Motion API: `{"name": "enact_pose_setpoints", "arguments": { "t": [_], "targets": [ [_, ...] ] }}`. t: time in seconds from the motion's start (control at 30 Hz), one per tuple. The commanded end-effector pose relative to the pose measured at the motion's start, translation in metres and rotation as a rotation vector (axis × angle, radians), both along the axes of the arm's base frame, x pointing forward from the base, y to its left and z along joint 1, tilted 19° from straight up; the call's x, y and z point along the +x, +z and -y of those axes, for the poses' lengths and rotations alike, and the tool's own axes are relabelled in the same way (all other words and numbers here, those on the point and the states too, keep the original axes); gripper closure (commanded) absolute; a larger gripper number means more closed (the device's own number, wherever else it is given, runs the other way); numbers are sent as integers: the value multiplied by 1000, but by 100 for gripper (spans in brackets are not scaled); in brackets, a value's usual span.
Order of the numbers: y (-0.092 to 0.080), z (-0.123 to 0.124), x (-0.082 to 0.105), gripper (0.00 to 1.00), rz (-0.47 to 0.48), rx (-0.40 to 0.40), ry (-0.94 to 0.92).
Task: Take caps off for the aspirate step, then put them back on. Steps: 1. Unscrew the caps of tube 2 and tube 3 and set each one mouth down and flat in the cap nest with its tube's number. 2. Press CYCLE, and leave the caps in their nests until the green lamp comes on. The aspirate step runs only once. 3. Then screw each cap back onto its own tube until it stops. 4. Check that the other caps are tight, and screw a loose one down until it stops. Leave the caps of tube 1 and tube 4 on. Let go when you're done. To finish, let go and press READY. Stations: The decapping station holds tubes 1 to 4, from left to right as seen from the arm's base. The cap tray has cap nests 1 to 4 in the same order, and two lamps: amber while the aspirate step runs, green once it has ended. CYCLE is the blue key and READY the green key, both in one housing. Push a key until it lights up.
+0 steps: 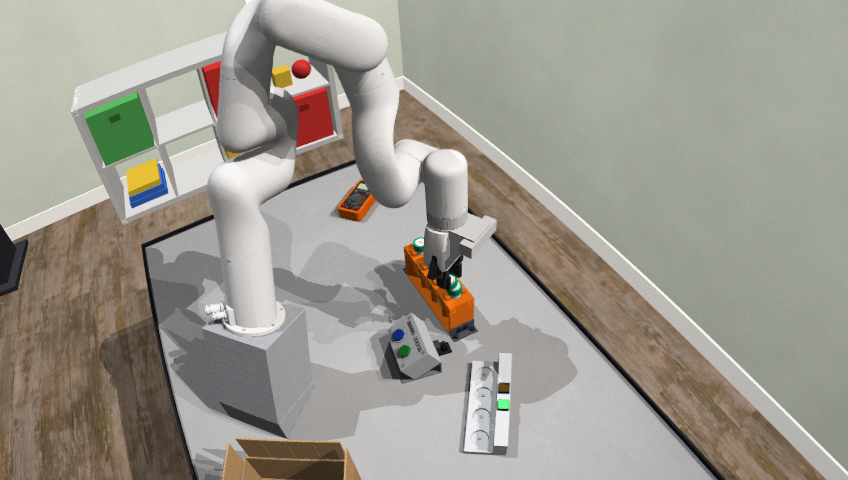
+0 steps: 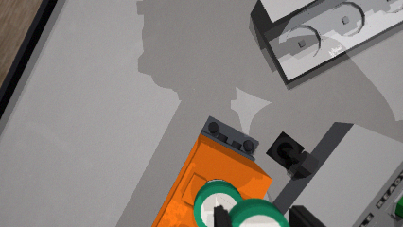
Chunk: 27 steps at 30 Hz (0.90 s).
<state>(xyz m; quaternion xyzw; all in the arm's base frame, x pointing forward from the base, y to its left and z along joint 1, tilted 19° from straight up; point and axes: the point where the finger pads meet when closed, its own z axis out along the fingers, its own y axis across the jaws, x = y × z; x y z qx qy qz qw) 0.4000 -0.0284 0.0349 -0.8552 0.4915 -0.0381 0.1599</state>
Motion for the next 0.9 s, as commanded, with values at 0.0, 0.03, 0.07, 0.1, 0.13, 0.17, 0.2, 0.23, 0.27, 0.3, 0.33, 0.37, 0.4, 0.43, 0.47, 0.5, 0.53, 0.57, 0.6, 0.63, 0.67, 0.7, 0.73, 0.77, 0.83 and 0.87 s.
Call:
{"name": "enact_pose_setpoints", "arguments": {
  "t": [0.0, 0.03, 0.07, 0.1, 0.13, 0.17, 0.2, 0.23, 0.27, 0.3, 0.33, 0.37, 0.4, 0.43, 0.47, 0.5, 0.53, 0.57, 0.6, 0.63, 0.67, 0.7, 0.73, 0.77, 0.83, 0.87],
  "targets": [
    [11, -25, 7, 100, -1, -6, -7],
    [13, -33, 8, 100, -1, -6, -7],
    [15, -39, 10, 100, -1, -6, -6],
    [16, -44, 11, 100, -1, -6, -6],
    [18, -50, 12, 100, -1, -6, -6],
    [19, -56, 13, 100, -1, -6, -6],
    [20, -57, 13, 100, -1, -6, -6],
    [20, -57, 13, 100, -1, -6, -6],
    [20, -57, 13, 100, -1, -6, -6],
    [20, -57, 13, 100, -1, -6, -6],
    [20, -57, 13, 100, -1, -6, -6],
    [20, -57, 13, 100, -1, -6, -6],
    [20, -57, 13, 100, -1, -6, -6],
    [20, -57, 13, 100, -1, -6, -6],
    [20, -57, 13, 100, -1, -6, -6],
    [20, -57, 13, 100, -1, -6, -6],
    [20, -57, 13, 100, -1, -6, -6],
    [20, -57, 13, 100, -1, -6, -6],
    [17, -58, 14, 100, -1, -6, -6],
    [14, -59, 15, 100, -1, -6, -6],
    [11, -60, 15, 100, -1, -6, -6],
    [9, -60, 16, 100, -1, -6, -6],
    [6, -61, 17, 100, -1, -6, -6],
    [3, -62, 17, 100, -1, -6, -6],
    [-3, -63, 19, 100, -1, -6, -6],
    [-4, -63, 19, 100, -1, -6, -6]
  ]
}}
